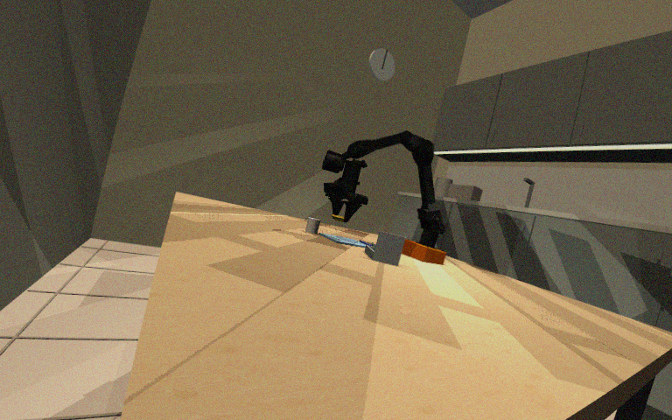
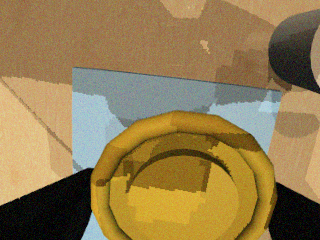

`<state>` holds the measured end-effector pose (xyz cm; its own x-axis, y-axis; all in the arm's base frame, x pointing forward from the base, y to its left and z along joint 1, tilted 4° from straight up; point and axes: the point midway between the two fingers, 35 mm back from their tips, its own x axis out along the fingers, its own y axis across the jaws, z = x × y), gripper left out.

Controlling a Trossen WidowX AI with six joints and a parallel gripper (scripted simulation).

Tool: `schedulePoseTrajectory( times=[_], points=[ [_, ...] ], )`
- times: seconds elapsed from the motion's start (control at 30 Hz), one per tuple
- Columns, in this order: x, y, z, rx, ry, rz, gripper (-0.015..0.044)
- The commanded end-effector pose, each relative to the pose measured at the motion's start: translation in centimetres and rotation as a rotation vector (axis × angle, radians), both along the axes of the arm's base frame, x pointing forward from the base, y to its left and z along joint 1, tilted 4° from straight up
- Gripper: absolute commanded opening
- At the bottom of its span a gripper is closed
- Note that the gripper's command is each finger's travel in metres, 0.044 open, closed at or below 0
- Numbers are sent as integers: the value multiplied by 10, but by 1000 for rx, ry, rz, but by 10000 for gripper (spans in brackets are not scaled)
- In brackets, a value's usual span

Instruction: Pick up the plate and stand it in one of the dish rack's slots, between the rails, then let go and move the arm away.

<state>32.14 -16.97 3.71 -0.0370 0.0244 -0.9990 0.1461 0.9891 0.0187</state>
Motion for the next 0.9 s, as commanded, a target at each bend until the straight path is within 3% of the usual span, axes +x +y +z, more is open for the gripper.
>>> schedulePoseTrajectory(
  times=[0.0,0.87],
  points=[
    [3,-2,25,-10,-10,-4,0],
    [8,-1,112,-8,-7,-7,0]
  ],
)
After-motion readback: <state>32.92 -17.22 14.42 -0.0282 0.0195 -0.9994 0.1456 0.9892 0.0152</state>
